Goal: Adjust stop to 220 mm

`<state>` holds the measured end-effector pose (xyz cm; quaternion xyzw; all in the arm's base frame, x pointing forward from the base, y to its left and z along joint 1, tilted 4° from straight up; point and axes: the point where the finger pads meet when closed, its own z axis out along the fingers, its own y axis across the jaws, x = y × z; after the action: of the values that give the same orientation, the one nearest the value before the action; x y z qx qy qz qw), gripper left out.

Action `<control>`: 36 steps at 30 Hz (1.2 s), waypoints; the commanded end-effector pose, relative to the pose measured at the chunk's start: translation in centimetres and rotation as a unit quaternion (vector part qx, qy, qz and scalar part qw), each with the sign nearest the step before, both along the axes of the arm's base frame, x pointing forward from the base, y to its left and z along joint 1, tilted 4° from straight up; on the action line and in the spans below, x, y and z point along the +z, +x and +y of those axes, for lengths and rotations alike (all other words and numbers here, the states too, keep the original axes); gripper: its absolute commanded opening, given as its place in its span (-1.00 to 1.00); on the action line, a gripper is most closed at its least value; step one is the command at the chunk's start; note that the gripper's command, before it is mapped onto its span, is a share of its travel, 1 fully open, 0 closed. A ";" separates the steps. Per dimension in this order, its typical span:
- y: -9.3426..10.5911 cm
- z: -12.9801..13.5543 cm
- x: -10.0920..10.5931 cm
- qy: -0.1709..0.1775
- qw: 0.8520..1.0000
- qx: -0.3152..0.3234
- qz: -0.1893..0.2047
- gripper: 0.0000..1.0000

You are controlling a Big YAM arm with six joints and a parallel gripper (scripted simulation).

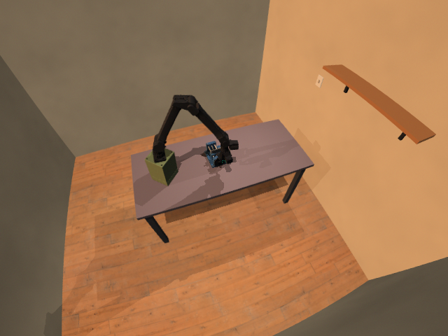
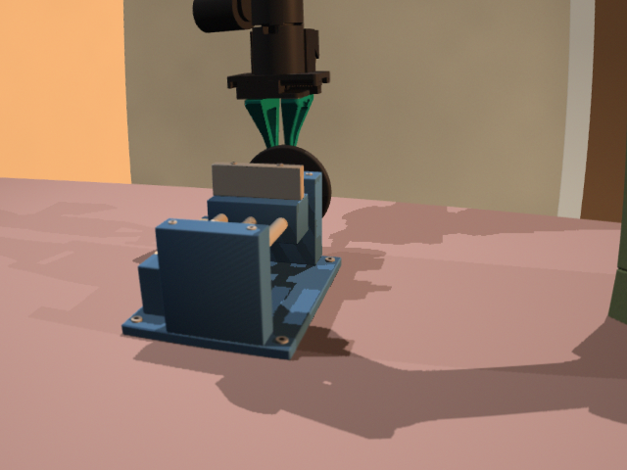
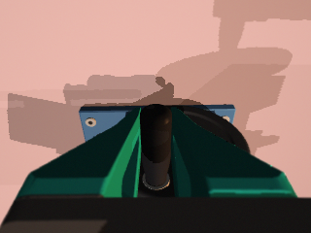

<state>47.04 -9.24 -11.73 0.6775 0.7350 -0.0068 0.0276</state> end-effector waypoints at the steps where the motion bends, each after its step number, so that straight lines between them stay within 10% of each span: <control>1: 4.2 0.3 0.6 -0.004 0.999 0.001 -0.035 -0.87; 36: 4.7 -0.6 -3.2 -0.006 0.999 -0.001 -0.033 -0.87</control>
<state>49.11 -9.22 -14.42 0.6771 0.7352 -0.0031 0.0308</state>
